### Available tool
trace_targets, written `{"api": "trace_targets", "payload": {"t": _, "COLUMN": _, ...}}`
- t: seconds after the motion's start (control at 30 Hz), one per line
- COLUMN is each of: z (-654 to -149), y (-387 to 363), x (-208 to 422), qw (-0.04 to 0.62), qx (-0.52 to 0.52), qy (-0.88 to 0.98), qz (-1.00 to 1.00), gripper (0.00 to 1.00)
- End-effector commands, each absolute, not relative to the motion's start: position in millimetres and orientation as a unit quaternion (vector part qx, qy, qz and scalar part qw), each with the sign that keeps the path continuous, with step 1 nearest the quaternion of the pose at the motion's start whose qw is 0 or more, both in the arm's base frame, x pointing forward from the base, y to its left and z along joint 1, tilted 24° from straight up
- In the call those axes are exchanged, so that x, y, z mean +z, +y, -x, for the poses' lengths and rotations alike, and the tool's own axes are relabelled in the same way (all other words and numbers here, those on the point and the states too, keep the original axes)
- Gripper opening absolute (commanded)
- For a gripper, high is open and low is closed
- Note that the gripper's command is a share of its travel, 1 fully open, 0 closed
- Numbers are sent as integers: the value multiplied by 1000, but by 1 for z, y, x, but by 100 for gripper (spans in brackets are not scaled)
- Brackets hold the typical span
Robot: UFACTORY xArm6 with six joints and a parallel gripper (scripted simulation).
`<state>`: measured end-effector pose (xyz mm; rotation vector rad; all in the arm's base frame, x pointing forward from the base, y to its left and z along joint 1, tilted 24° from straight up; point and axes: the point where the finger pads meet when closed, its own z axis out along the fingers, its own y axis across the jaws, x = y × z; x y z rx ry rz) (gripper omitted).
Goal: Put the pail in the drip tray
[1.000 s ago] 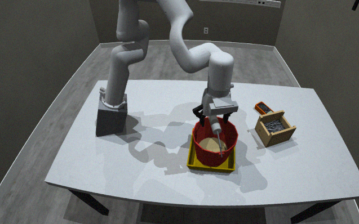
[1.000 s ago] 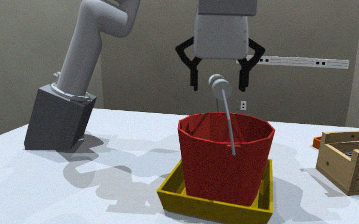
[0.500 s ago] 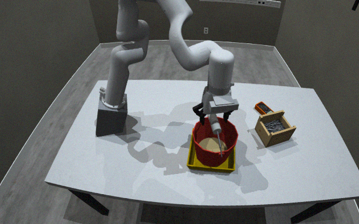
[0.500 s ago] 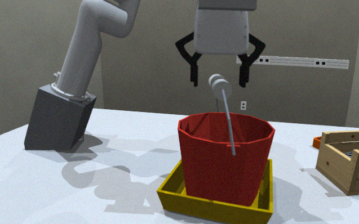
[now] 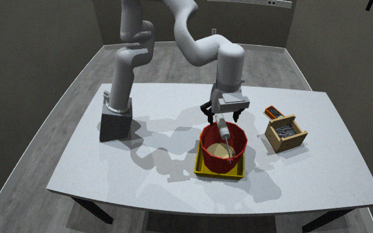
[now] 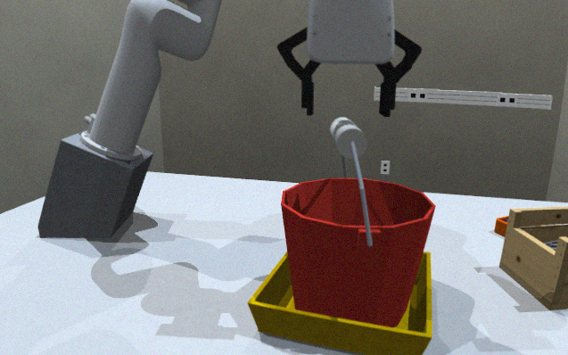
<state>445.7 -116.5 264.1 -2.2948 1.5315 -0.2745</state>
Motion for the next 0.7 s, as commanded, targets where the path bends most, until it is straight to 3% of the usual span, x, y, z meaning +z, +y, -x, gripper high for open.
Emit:
{"api": "trace_targets", "payload": {"t": 0.0, "z": -443, "y": -119, "x": 276, "qw": 184, "qx": -100, "qy": 543, "qz": 813, "gripper": 100}}
{"api": "trace_targets", "payload": {"t": 0.67, "z": -431, "y": -125, "x": 304, "qw": 184, "qx": -100, "qy": 543, "qz": 813, "gripper": 100}}
